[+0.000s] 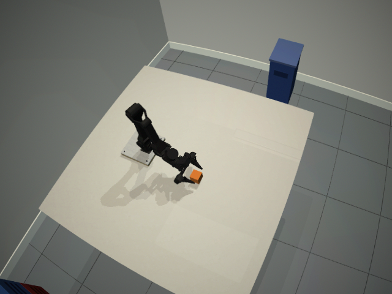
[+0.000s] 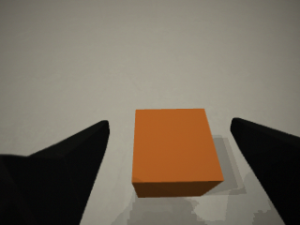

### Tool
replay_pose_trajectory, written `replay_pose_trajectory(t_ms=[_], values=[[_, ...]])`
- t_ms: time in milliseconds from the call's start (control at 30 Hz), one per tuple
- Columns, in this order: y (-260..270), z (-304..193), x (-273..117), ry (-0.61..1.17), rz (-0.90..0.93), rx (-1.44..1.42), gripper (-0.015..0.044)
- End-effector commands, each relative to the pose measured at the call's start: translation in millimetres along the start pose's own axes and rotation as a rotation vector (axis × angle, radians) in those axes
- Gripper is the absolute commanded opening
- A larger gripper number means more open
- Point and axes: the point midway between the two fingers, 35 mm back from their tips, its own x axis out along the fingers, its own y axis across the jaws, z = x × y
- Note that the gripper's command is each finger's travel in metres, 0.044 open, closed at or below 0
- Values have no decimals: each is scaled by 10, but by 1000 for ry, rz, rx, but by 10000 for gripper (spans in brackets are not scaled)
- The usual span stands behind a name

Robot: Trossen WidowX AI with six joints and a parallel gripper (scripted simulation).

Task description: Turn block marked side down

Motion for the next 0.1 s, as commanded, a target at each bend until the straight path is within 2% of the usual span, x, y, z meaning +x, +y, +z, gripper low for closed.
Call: replay_pose_trajectory(t_ms=[0, 67], values=[[7, 4, 0, -2, 5, 5, 440], [7, 4, 0, -2, 5, 5, 440]])
